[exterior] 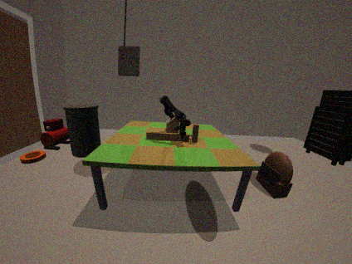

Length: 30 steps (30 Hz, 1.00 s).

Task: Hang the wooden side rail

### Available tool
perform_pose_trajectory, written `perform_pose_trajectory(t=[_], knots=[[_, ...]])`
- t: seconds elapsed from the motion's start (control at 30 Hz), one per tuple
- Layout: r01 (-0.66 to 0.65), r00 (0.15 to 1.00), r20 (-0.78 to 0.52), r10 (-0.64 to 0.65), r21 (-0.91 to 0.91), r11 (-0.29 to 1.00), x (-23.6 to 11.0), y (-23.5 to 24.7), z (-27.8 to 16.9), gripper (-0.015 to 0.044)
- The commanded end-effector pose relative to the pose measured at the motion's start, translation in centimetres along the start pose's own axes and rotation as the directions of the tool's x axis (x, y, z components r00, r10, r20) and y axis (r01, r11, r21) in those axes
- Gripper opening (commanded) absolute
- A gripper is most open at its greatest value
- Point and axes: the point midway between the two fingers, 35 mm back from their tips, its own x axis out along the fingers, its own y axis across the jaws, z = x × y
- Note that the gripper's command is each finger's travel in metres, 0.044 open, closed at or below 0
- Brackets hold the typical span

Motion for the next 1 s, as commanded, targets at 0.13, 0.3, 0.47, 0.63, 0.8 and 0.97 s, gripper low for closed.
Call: perform_pose_trajectory(t=[0.13, 0.3, 0.47, 0.63, 0.8, 0.97], knots=[[0.002, 1.0, 0.006, -0.002, -0.015, 1.0, 0.0, -0.13, 0.06, 0.0], [0.002, 1.0, 0.006, -0.002, -0.02, 1.0, 0.0, -0.13, 0.06, 0.0], [0.0, 1.0, 0.001, 0.0, -0.01, 1.0, -0.01, 0.0, 0.0, 0.0], [0.0, 1.0, 0.001, 0.0, -0.01, 1.0, -0.01, 0.0, 0.0, 0.0], [0.0, 1.0, 0.002, 0.0, -0.038, 0.999, -0.01, 0.0, 0.0, 0.0], [0.002, 1.0, 0.006, -0.002, -0.124, 0.992, -0.04, 0.0, 0.0, 0.0]])
